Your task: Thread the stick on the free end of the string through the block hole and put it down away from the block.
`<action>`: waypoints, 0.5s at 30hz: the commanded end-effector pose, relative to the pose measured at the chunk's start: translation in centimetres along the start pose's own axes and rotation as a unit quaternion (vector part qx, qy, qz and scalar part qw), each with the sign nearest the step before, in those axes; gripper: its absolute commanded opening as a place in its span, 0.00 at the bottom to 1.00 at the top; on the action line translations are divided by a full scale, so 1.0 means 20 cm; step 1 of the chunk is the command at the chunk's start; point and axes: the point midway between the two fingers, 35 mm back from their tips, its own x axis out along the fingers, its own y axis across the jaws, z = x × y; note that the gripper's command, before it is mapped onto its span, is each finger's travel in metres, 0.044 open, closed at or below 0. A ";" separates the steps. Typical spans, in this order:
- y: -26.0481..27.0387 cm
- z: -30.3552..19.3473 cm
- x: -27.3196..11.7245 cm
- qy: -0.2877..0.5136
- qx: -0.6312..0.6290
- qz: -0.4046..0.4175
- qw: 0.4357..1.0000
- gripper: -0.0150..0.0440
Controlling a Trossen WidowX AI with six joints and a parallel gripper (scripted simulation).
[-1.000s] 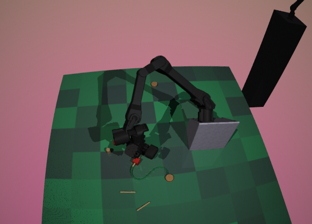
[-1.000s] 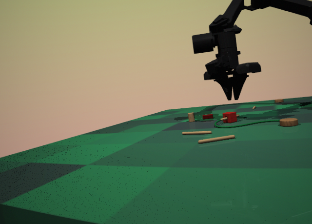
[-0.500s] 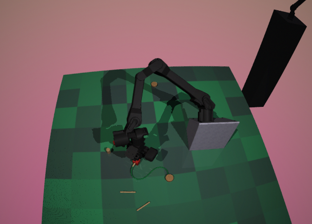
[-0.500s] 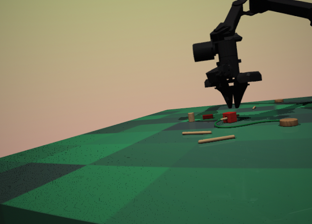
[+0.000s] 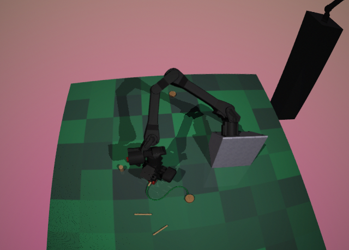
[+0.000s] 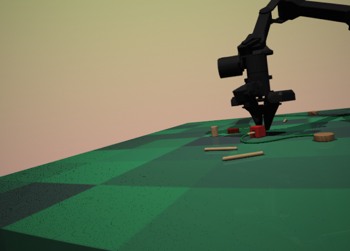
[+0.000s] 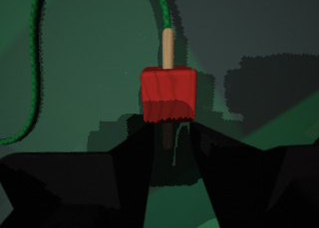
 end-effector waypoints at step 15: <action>0.01 -0.01 0.03 0.002 -0.001 0.001 1.000 0.25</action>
